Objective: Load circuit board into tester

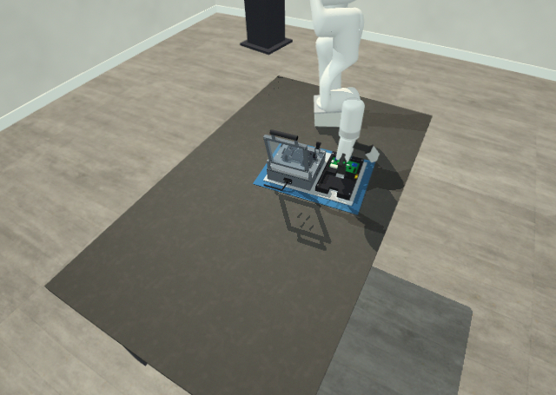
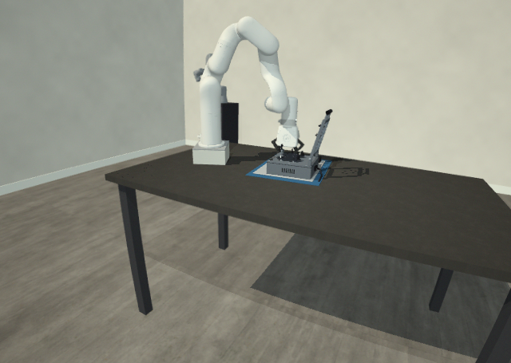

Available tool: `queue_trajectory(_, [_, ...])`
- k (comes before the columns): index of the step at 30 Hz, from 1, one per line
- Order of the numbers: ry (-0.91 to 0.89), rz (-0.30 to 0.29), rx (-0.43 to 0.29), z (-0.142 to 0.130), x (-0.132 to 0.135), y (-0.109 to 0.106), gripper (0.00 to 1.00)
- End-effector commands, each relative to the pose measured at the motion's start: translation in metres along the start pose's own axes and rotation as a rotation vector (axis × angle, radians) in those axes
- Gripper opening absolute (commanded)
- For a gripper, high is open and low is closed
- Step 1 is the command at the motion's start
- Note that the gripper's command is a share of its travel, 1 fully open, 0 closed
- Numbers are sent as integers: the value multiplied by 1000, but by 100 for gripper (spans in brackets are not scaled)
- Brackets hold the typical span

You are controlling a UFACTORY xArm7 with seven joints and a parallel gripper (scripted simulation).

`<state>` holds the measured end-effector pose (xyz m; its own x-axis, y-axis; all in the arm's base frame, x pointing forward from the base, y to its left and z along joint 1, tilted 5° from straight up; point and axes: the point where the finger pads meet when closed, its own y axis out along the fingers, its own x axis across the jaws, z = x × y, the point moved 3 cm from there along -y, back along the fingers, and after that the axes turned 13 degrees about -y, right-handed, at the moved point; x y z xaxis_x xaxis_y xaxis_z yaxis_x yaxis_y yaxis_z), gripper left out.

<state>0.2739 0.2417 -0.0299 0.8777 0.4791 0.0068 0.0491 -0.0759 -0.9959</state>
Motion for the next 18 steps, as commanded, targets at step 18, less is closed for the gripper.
queue_trajectory(18, [0, -3, 1, 0, 1, -1, 81])
